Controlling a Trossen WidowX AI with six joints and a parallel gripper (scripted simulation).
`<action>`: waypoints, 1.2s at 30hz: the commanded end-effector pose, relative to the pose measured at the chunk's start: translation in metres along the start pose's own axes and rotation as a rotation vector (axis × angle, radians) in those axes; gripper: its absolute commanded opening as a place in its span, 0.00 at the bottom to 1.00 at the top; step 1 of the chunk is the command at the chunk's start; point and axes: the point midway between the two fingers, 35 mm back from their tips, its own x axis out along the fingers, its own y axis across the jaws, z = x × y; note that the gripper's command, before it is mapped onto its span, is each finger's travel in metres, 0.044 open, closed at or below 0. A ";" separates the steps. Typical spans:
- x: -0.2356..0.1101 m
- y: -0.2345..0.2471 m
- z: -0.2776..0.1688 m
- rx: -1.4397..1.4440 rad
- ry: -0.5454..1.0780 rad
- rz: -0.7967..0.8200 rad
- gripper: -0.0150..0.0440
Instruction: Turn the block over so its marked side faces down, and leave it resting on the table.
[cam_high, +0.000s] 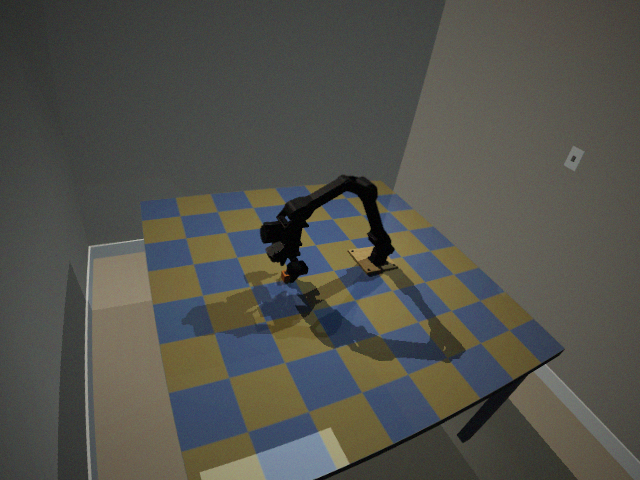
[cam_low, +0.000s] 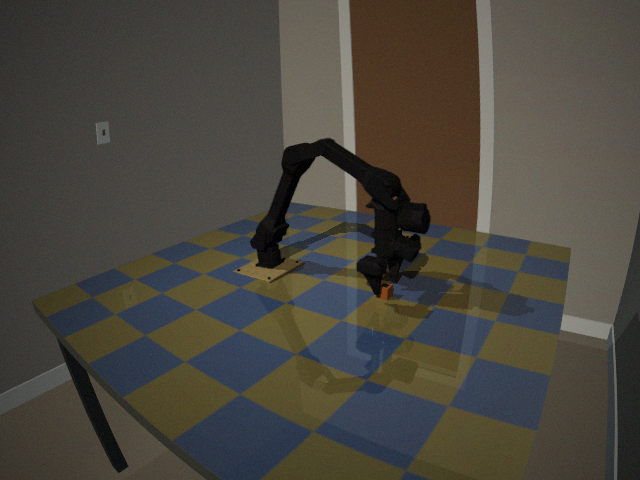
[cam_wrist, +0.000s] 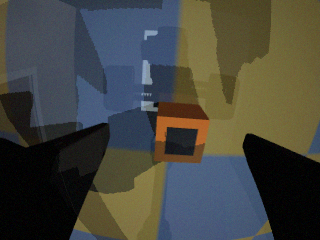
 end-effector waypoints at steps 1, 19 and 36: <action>0.010 0.000 -0.002 -0.004 0.007 -0.003 1.00; 0.012 0.000 -0.002 -0.004 0.007 -0.003 0.40; -0.009 0.000 -0.002 -0.004 0.007 -0.003 0.25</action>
